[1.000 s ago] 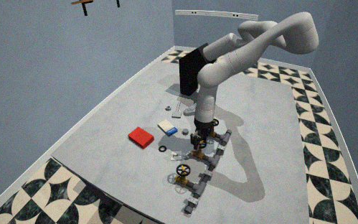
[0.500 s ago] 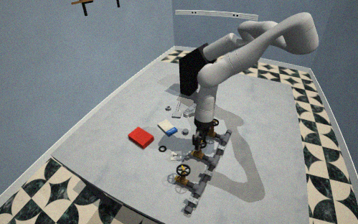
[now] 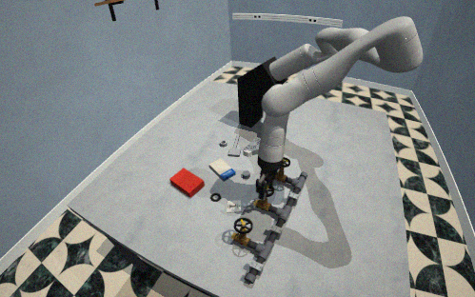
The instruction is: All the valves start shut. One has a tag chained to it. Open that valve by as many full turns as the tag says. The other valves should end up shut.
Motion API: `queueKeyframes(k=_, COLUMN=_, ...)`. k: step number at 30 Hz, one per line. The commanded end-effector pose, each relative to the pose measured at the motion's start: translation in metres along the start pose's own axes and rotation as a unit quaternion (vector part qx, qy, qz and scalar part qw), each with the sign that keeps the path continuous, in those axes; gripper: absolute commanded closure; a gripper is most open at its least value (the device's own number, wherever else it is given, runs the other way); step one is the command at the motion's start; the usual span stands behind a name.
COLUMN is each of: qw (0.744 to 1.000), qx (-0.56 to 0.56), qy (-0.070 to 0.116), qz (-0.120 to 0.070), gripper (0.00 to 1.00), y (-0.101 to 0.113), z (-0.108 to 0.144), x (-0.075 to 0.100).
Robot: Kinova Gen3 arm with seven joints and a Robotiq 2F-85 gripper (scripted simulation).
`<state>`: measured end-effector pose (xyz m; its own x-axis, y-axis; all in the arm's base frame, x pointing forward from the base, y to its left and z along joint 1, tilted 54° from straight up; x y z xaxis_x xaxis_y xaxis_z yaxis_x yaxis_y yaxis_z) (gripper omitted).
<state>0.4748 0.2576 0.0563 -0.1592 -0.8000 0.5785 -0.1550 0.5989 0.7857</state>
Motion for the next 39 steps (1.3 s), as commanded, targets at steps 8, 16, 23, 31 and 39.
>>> queueKeyframes(k=8, qw=1.0, qx=0.001, qy=-0.001, qz=0.0, gripper=0.0, y=-0.0002, z=-0.0008, x=0.0006)
queueKeyframes(k=16, qw=1.0, qx=0.001, qy=-0.001, qz=0.0, gripper=0.0, y=-0.0002, z=-0.0008, x=0.0006)
queueKeyframes(k=23, qw=1.0, qx=0.001, qy=-0.001, qz=0.0, gripper=0.0, y=-0.0002, z=-0.0008, x=0.0006)
queueKeyframes(k=31, qw=1.0, qx=0.001, qy=-0.001, qz=0.0, gripper=0.0, y=-0.0002, z=-0.0008, x=0.0006)
queueKeyframes(k=39, qw=1.0, qx=-0.003, qy=-0.001, qz=0.0, gripper=0.0, y=-0.0002, z=-0.0008, x=0.0006)
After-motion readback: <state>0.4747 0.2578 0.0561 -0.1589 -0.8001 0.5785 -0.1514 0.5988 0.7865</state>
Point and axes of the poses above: the point where the finger pads meet when closed, its own x axis back along the fingers, its own z axis across the jaws, y = z × x, the point moved 3 cm from there along x, back along the fingers, and after that the axes turned 5 degrees about x, right-handed, at the moved point
